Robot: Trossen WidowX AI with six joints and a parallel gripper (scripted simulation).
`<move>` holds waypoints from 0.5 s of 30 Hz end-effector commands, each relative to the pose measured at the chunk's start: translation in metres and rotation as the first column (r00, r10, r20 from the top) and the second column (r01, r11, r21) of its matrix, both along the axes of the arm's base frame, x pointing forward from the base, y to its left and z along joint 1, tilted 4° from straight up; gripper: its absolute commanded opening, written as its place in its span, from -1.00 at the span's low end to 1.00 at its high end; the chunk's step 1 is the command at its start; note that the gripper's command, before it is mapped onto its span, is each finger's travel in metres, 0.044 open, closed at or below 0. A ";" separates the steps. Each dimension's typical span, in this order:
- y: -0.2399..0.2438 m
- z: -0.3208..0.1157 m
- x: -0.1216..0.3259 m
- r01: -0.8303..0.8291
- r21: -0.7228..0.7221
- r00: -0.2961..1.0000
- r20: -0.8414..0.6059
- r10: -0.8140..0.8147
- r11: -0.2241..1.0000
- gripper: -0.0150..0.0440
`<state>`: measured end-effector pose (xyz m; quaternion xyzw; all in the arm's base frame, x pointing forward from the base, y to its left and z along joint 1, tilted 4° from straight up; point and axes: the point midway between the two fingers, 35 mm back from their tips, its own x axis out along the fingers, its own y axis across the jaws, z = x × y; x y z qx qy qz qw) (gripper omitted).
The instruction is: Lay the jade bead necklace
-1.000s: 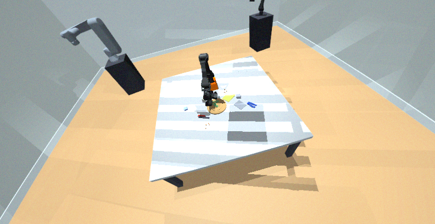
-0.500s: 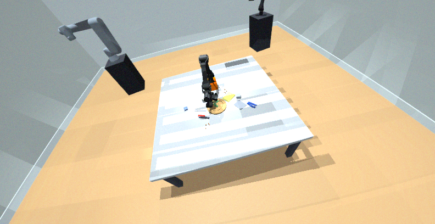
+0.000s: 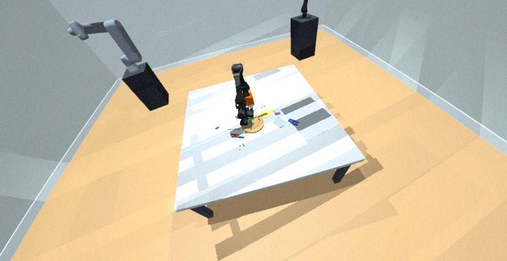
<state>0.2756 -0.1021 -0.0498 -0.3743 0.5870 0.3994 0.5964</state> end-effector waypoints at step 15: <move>0.000 0.000 0.000 0.000 0.000 1.000 0.001 0.000 1.000 -0.49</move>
